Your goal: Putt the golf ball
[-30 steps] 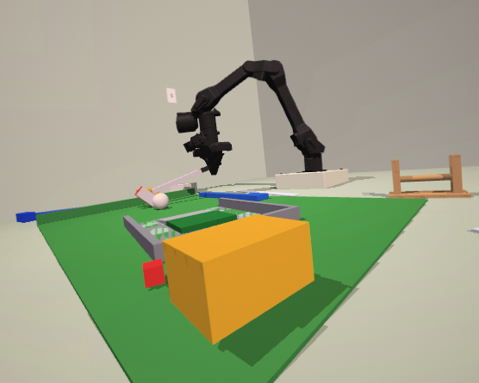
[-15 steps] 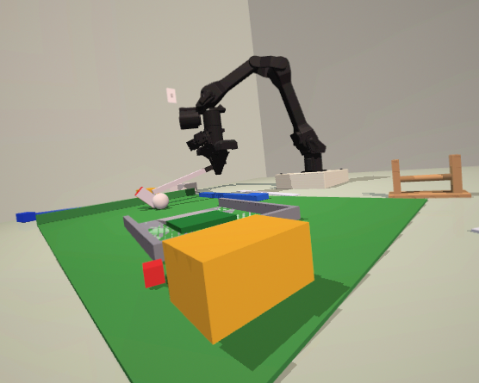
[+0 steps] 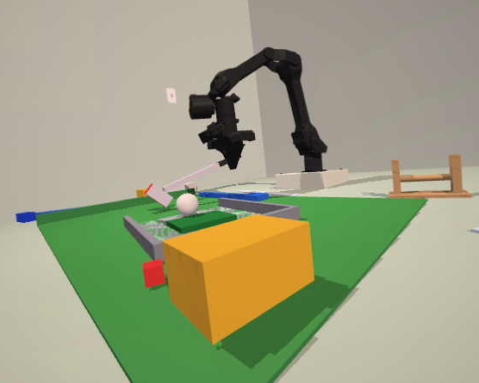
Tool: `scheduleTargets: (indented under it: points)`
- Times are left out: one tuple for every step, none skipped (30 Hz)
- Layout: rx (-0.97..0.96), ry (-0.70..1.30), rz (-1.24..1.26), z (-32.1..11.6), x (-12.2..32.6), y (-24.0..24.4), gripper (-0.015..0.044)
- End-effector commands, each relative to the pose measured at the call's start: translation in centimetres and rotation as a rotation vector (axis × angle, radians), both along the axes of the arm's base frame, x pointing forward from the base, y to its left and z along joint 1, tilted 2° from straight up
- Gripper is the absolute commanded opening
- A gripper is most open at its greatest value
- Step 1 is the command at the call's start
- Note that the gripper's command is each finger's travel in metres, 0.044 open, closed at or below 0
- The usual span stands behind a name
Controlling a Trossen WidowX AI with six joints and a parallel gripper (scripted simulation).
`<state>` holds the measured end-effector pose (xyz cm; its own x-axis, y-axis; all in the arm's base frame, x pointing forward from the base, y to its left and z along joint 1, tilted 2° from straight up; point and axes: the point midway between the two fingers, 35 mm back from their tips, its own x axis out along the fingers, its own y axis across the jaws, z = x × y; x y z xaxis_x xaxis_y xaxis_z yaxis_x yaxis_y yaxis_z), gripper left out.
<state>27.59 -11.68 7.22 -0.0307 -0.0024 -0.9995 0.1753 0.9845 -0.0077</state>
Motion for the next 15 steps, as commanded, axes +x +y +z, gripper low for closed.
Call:
scheduleTargets:
  points:
    - [-0.010, -0.024, -0.003, 2.3, 0.5, -0.1, 0.0000]
    - [-0.010, -0.024, -0.003, 2.9, 0.4, -0.1, 0.0000]
    - [-0.010, -0.024, -0.003, 3.4, 0.4, -0.1, 0.0000]
    - [-0.010, -0.024, -0.003, 3.9, 0.4, 0.0, 0.0000]
    - [-0.010, -0.024, -0.003, 4.3, 0.4, 0.0, 0.0000]
    - [-0.010, -0.024, -0.003, 4.6, 0.3, 0.0, 0.0000]
    - [-0.010, -0.024, -0.003, 4.7, 0.3, 0.0, 0.0000]
    - [-0.010, -0.024, -0.003, 4.7, 0.3, 0.0, 0.0000]
    - [-0.007, -0.017, 0.000, 3.8, 0.3, 0.0, 0.0000]
    - [-0.007, -0.017, 0.000, 3.8, 0.3, 0.0, 0.0000]
    - [-0.007, -0.017, 0.000, 3.8, 0.3, 0.0, 0.0000]
    - [-0.007, -0.017, 0.000, 3.8, 0.3, 0.0, 0.0000]
    - [-0.007, -0.017, 0.000, 3.8, 0.3, 0.0, 0.0000]
    - [-0.007, -0.017, 0.000, 3.8, 0.3, 0.0, 0.0000]
    - [-0.007, -0.017, 0.000, 3.8, 0.3, 0.0, 0.0000]
